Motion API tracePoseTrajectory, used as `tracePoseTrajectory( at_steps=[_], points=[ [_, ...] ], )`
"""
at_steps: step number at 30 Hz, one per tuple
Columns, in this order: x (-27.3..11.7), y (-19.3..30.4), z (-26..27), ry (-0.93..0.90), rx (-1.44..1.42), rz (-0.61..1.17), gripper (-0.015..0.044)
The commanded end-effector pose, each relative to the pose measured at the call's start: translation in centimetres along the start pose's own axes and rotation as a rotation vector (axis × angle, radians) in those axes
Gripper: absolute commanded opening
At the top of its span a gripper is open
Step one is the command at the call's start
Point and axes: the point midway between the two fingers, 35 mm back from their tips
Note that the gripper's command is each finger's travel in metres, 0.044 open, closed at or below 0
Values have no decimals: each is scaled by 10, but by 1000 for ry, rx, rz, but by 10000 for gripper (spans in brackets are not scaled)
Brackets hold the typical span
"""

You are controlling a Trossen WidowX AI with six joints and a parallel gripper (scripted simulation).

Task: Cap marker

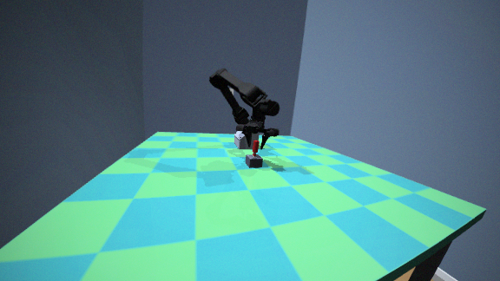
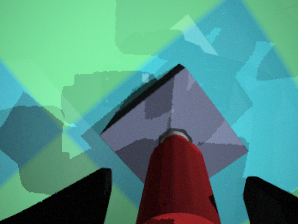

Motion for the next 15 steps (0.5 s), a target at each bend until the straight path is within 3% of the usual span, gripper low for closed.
tracePoseTrajectory(
  at_steps=[1, 3, 6, 11, 15],
  points=[
    [0, 0, 0, 0, 0, 0, 394],
    [0, 0, 0, 0, 0, 0, 440],
    [-2, 0, 0, -1, 0, 0, 440],
    [-65, 0, 2, -3, -1, 3, 440],
    [-75, 0, 1, -1, -1, 2, 440]
  ],
)
Point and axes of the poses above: the point midway between the two fingers, 35 mm back from their tips, its own x axis out along the fingers, its own z axis across the jaws, y = z × x, and after that the axes turned 3 degrees about x, right-handed
